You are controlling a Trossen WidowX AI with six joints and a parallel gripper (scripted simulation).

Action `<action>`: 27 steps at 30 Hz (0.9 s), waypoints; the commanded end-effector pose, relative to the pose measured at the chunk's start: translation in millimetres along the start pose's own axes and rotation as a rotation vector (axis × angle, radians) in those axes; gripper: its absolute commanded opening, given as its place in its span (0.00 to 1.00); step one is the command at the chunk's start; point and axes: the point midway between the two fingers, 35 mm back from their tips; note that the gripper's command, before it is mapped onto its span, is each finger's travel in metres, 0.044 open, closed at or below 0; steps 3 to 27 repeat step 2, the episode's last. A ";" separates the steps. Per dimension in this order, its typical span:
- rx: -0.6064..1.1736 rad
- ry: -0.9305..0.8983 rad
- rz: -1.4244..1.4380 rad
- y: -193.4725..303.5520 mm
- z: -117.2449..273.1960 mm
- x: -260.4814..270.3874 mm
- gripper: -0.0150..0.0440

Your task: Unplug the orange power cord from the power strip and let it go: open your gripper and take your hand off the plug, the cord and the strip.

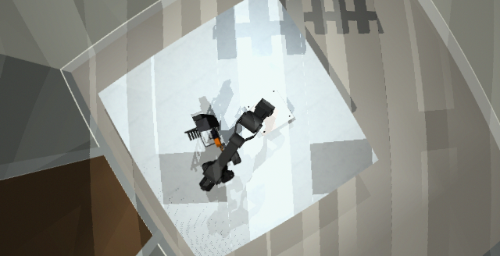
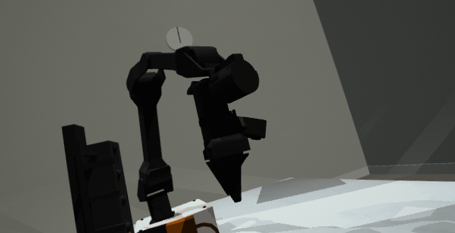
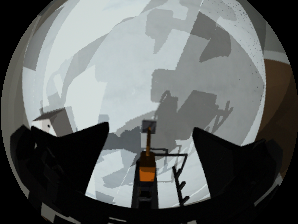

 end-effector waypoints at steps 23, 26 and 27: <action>-0.001 -0.003 -0.005 -0.2 -0.2 0.4 1.00; -0.001 -0.003 -0.005 -0.2 -0.2 0.4 1.00; -0.001 -0.003 -0.005 -0.2 -0.2 0.4 1.00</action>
Point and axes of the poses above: the point midway between the two fingers, 35 mm back from their tips, its own z axis back along the fingers, its own x axis across the jaws, y = z × x, and after that the axes turned 7 degrees about z, right-handed
